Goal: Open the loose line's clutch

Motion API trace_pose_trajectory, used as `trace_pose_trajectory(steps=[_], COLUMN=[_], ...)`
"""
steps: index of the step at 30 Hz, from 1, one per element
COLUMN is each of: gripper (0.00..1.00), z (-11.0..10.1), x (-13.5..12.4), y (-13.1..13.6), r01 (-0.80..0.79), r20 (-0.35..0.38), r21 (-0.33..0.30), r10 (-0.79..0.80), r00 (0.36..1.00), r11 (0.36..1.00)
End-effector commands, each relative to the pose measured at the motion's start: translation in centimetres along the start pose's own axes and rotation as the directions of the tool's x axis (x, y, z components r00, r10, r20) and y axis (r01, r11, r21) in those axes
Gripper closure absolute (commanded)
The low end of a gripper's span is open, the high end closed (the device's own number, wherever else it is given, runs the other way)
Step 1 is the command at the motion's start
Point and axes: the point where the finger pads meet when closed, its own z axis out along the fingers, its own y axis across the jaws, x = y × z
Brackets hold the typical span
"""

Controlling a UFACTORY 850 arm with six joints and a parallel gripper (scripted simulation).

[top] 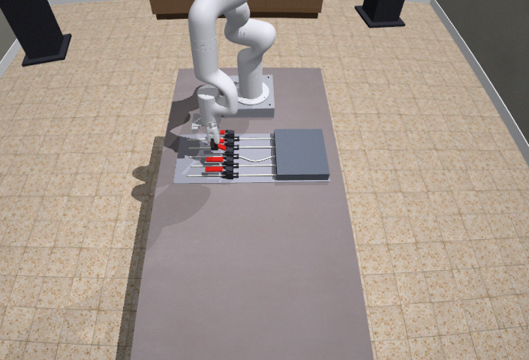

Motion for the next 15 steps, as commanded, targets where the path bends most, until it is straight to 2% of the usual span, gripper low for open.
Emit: trace_pose_trajectory(steps=[1,15], gripper=[1.0,1.0], z=[-0.58,-1.33], x=[-0.46,-1.33], y=[-0.02,-0.02], r01=[0.0,0.0], r20=[0.005,0.005], r21=[0.0,0.0], r10=[0.0,0.0], r00=[1.0,1.0], r11=[1.0,1.0])
